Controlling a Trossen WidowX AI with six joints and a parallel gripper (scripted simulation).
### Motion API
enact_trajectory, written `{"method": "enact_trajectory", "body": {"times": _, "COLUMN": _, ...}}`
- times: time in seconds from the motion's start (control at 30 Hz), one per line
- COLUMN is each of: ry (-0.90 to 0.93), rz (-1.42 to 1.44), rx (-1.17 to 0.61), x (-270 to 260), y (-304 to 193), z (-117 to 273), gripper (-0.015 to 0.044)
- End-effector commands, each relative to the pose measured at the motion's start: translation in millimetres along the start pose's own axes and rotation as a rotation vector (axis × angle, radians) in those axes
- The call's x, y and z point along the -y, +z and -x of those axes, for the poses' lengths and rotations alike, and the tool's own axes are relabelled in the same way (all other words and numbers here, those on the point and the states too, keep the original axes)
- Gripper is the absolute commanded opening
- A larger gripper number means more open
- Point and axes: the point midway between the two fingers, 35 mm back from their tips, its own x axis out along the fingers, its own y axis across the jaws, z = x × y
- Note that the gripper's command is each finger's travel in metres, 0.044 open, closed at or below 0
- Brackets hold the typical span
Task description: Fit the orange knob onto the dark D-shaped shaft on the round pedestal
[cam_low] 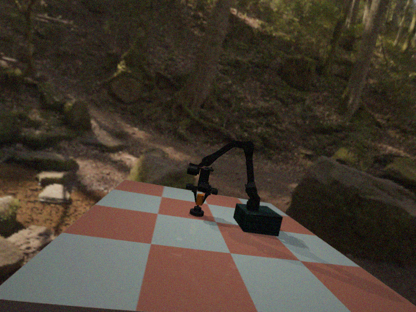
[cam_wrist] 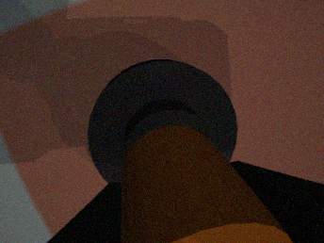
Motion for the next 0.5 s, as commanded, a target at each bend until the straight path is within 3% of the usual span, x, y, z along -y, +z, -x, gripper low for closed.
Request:
{"method": "enact_trajectory", "body": {"times": 0.0, "ry": -0.009, "rz": 0.028, "rx": 0.001, "x": 3.9, "y": -0.2, "z": 3.7, "gripper": 0.0000}}
{"method": "enact_trajectory", "body": {"times": 0.17, "ry": -0.009, "rz": 0.201, "rx": 0.001, "x": 5.9, "y": -0.5, "z": 5.5, "gripper": 0.0000}}
{"method": "enact_trajectory", "body": {"times": 0.47, "ry": -0.009, "rz": 0.212, "rx": 0.001, "x": 7.2, "y": -0.6, "z": 0.1, "gripper": 0.0000}}
